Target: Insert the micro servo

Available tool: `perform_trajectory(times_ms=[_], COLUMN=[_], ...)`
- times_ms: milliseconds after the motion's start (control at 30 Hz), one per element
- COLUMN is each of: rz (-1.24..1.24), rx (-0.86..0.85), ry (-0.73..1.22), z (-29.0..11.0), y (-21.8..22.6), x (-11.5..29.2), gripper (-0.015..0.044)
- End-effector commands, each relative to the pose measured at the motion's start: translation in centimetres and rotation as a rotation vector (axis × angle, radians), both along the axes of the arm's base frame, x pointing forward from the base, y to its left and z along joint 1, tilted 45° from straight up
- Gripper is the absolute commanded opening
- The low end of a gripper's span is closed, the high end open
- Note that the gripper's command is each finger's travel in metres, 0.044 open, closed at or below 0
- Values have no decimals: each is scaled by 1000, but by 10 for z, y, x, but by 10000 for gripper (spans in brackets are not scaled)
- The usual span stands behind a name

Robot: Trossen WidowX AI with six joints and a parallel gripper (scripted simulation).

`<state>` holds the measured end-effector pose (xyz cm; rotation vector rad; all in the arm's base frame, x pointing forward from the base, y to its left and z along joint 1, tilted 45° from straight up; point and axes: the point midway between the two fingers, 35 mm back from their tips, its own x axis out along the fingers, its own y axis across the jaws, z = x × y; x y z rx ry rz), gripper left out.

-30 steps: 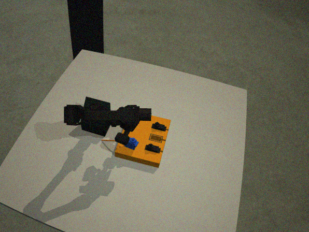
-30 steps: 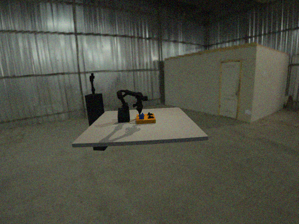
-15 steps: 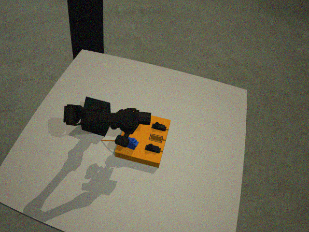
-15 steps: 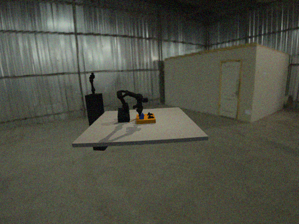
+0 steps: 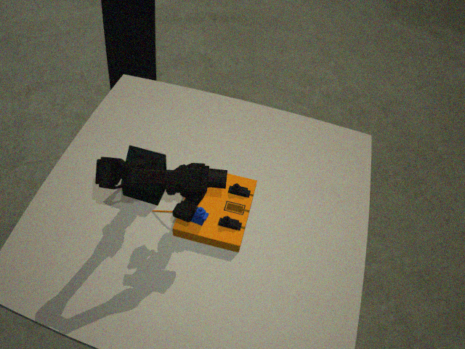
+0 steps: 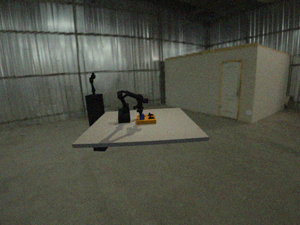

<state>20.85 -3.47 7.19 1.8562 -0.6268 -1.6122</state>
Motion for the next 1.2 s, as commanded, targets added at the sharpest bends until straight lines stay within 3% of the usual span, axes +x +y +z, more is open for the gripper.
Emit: perform_trajectory(times_ms=[0, 133, 700, 1167], rz=[5, 5, 5, 5], rx=[-3, -2, -2, -2], ry=[2, 2, 3, 0], z=[0, 5, 22, 25], y=[0, 5, 19, 26], x=[0, -1, -10, 34], gripper=[85, 0, 0, 0])
